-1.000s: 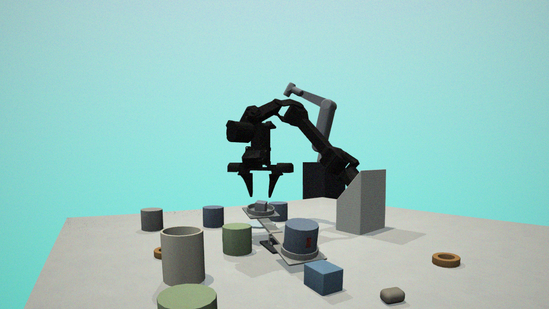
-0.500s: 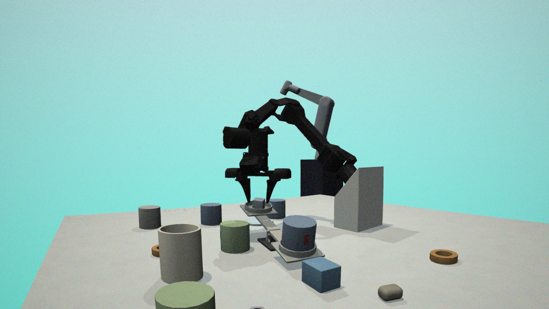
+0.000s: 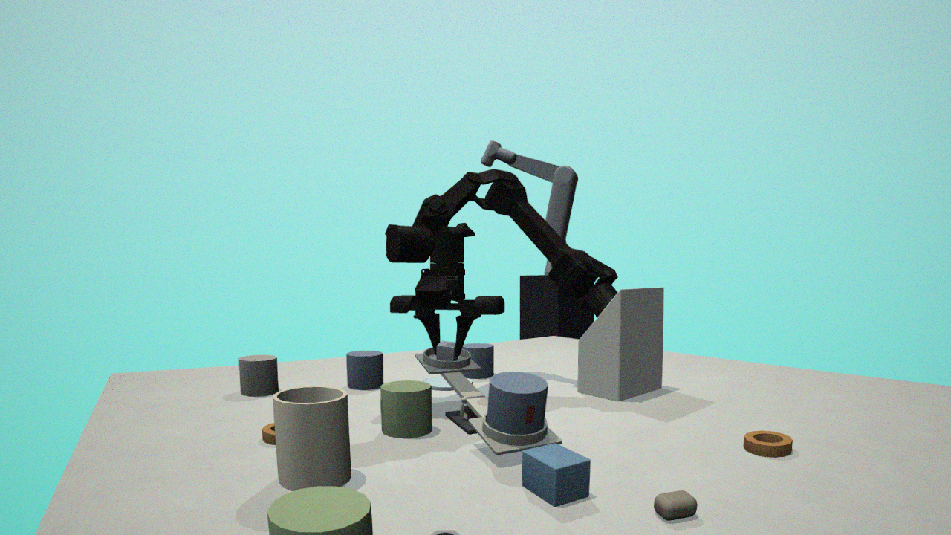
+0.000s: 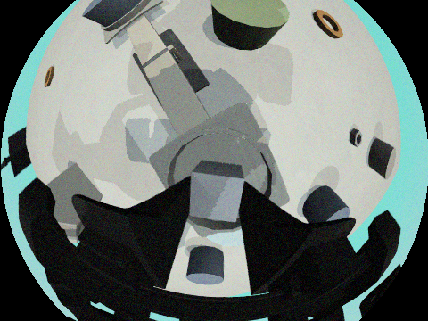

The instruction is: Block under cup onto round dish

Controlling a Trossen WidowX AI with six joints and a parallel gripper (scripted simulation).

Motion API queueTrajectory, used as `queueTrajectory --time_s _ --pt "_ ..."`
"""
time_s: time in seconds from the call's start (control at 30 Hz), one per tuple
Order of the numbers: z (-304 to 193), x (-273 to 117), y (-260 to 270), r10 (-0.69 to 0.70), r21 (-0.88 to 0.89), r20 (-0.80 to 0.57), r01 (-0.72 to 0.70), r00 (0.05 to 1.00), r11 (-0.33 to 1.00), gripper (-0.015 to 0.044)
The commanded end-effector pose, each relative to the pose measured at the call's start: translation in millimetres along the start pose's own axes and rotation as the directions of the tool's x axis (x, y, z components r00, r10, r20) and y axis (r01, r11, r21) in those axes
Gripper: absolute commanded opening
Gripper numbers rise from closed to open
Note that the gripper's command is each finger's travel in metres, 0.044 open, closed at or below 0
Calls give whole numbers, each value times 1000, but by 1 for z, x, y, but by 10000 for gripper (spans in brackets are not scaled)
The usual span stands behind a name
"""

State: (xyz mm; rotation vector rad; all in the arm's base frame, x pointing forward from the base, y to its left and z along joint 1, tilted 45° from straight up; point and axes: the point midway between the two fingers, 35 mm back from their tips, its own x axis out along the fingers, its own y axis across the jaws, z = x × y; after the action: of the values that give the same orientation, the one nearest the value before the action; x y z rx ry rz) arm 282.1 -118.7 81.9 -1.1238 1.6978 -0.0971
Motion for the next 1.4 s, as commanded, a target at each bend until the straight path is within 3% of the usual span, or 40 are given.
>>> queueTrajectory --time_s 0.0,0.17,0.67,1.37 --pt "0 1 0 -1 -3 -4 1 1000 1000 121" --pt "2 -13 -1 2 -3 -1 -2 1000 1000 0" --pt "0 -94 0 3 -4 -2 -3 1000 1000 0" --pt "-63 -38 -29 31 -6 18 -31 999 1000 0"
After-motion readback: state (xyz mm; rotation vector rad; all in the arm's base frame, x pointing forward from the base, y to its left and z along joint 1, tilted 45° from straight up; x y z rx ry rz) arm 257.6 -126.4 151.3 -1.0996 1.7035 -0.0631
